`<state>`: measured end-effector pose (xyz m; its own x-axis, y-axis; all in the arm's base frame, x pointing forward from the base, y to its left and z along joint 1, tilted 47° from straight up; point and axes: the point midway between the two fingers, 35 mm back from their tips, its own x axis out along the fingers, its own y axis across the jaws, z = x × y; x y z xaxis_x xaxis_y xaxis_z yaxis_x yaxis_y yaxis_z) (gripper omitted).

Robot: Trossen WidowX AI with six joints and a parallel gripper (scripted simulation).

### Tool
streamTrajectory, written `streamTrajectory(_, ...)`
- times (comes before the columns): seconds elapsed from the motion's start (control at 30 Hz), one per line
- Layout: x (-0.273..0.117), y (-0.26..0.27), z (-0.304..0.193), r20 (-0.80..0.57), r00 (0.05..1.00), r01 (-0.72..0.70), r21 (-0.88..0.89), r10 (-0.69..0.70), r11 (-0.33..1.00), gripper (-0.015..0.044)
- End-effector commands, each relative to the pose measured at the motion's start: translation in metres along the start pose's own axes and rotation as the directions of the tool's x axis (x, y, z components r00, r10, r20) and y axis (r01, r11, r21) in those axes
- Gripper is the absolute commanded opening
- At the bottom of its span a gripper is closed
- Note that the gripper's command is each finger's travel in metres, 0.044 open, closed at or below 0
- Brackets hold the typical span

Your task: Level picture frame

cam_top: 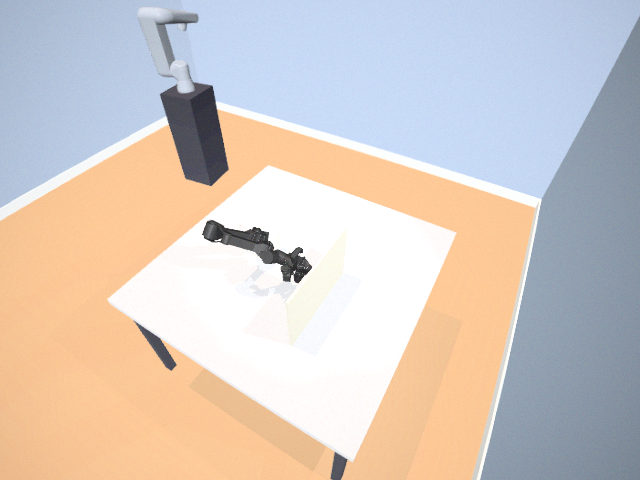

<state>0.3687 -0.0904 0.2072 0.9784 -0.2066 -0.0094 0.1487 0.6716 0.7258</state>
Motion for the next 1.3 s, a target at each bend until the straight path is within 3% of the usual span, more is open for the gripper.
streamTrajectory(0.0, 0.000, -0.001, 0.000, 0.000, 1.000, 0.002, -0.014, -0.002, 1.000, 0.0000)
streamTrajectory(0.47, 0.000, -0.001, 0.000, 0.000, 1.000, 0.002, -0.118, -0.002, 0.993, 0.0000)
streamTrajectory(0.8, 0.000, 0.000, 0.000, -0.001, 1.000, 0.000, -0.085, 0.000, 0.996, 0.0260)
streamTrajectory(0.97, -0.005, 0.001, 0.001, -0.001, 1.000, 0.000, -0.063, 0.000, 0.998, 0.0260)
streamTrajectory(1.27, -0.071, 0.004, 0.006, -0.002, 1.000, 0.006, 0.250, -0.006, 0.968, 0.0260)
